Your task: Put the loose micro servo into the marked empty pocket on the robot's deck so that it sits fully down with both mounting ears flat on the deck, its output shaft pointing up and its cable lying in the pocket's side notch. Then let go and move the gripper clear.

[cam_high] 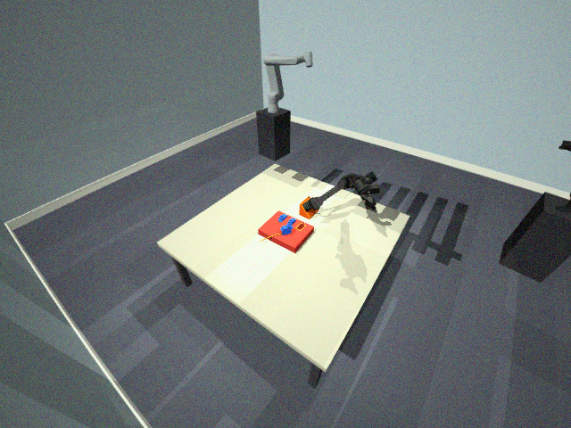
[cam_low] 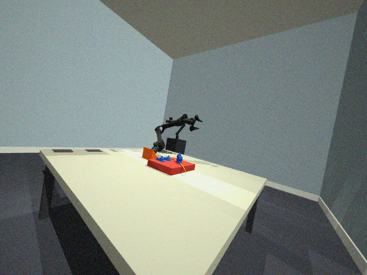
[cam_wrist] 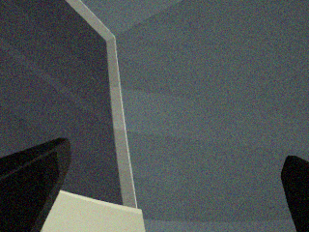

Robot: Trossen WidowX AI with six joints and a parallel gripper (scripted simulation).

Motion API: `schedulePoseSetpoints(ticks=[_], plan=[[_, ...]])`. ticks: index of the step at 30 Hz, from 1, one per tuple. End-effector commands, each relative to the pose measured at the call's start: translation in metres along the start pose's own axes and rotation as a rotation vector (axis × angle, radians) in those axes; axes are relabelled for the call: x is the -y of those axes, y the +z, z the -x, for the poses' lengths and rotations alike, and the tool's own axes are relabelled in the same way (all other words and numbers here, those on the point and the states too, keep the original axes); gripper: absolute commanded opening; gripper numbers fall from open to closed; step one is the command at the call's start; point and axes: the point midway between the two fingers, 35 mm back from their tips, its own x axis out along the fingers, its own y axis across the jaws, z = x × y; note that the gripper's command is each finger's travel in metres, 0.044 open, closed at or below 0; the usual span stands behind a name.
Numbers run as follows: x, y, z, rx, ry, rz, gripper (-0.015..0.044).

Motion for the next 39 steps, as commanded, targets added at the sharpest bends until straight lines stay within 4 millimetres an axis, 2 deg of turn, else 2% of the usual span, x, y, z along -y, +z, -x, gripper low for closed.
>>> schedulePoseSetpoints(ticks=[1,8,14,17,28,35,39], plan=[[0.005,-0.012,-0.004,-0.031,-0.012,-0.021,0.0440],[0.019,-0.045,-0.014,-0.124,-0.041,-0.080,0.0440],[0.025,-0.058,-0.016,-0.156,-0.064,-0.102,0.0440],[0.032,-0.076,-0.019,-0.206,-0.077,-0.131,0.0440],[0.061,-0.182,-0.021,-0.502,-0.144,-0.336,0.0440],[0.073,-0.244,-0.008,-0.677,-0.189,-0.478,0.0440],[0.080,-0.279,0.006,-0.780,-0.224,-0.553,0.0440]])
